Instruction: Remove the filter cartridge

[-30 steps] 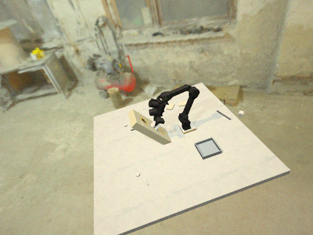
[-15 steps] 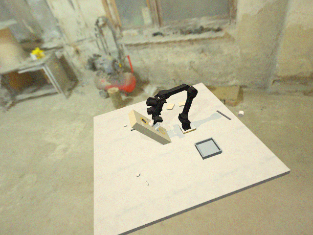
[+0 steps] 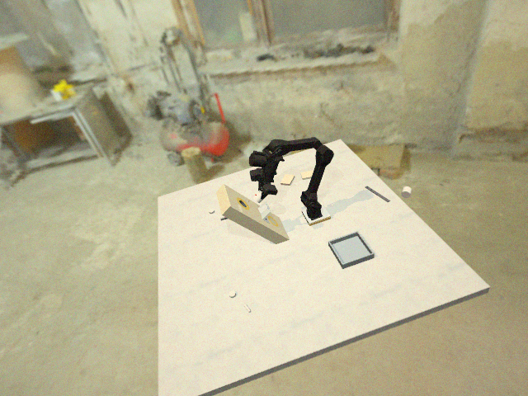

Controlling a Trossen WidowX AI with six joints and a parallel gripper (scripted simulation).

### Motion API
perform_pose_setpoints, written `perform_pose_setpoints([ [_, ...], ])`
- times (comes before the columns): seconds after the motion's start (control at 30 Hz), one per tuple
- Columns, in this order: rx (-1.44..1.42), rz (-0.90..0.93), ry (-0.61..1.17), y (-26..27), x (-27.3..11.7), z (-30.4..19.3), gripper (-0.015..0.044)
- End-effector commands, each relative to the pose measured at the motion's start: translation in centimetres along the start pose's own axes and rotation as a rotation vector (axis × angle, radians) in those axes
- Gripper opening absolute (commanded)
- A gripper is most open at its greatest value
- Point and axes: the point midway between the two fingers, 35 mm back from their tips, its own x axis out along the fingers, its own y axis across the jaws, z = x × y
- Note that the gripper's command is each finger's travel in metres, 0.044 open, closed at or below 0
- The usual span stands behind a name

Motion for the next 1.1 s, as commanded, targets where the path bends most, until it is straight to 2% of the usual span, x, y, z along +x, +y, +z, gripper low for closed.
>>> perform_pose_setpoints([
  [0.0,0.005,-0.002,-0.009,-0.1,-2.2,0.1,0.0],
  [1.07,0.011,0.006,-0.005,8.4,-1.3,0.0,0.0],
])
